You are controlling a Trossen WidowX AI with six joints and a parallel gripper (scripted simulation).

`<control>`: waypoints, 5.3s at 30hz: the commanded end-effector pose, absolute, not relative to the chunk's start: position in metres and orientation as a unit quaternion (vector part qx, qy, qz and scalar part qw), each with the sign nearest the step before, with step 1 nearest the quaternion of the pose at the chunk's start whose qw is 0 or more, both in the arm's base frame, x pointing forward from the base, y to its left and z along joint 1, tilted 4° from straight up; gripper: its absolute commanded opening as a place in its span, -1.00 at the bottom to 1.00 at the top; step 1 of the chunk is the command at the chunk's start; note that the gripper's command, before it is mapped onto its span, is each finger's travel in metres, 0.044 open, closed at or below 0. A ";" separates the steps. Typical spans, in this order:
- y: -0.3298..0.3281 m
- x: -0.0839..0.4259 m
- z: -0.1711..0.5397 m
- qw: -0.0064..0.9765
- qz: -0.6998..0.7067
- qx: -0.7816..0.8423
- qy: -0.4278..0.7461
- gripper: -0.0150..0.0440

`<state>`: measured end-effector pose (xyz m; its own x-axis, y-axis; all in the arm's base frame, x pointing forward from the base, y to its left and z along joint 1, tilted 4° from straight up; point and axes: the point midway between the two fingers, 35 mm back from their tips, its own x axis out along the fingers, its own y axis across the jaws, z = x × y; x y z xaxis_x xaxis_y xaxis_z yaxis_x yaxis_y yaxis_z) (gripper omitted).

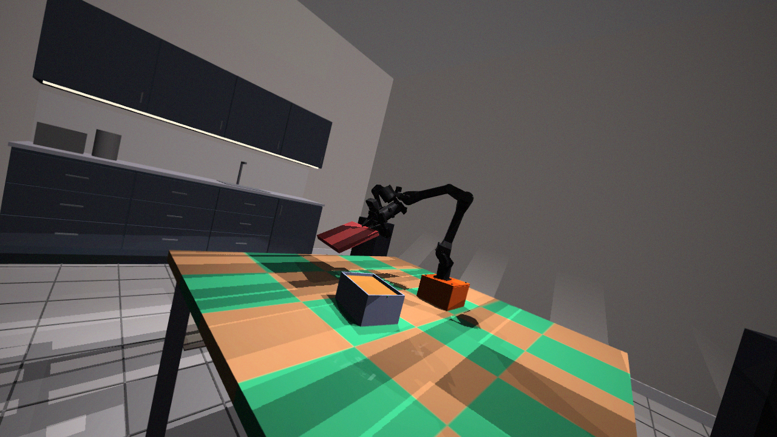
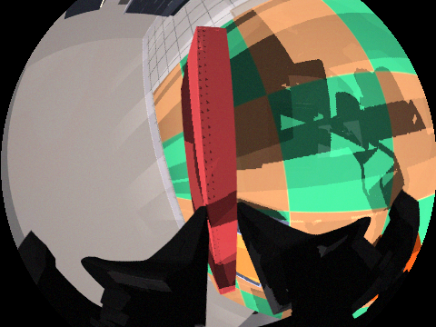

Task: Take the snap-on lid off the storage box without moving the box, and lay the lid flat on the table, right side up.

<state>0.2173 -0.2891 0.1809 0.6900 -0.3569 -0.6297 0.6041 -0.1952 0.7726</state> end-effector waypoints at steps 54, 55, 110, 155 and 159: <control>-0.304 0.210 0.145 0.633 -0.379 0.669 0.090 -0.49; -0.304 0.210 0.144 0.633 -0.379 0.669 0.090 -0.49; -0.308 0.210 0.100 0.633 -0.379 0.669 0.090 -0.49; -0.311 0.209 0.064 0.633 -0.379 0.669 0.090 -0.49; -0.312 0.209 0.061 0.633 -0.379 0.669 0.090 -0.49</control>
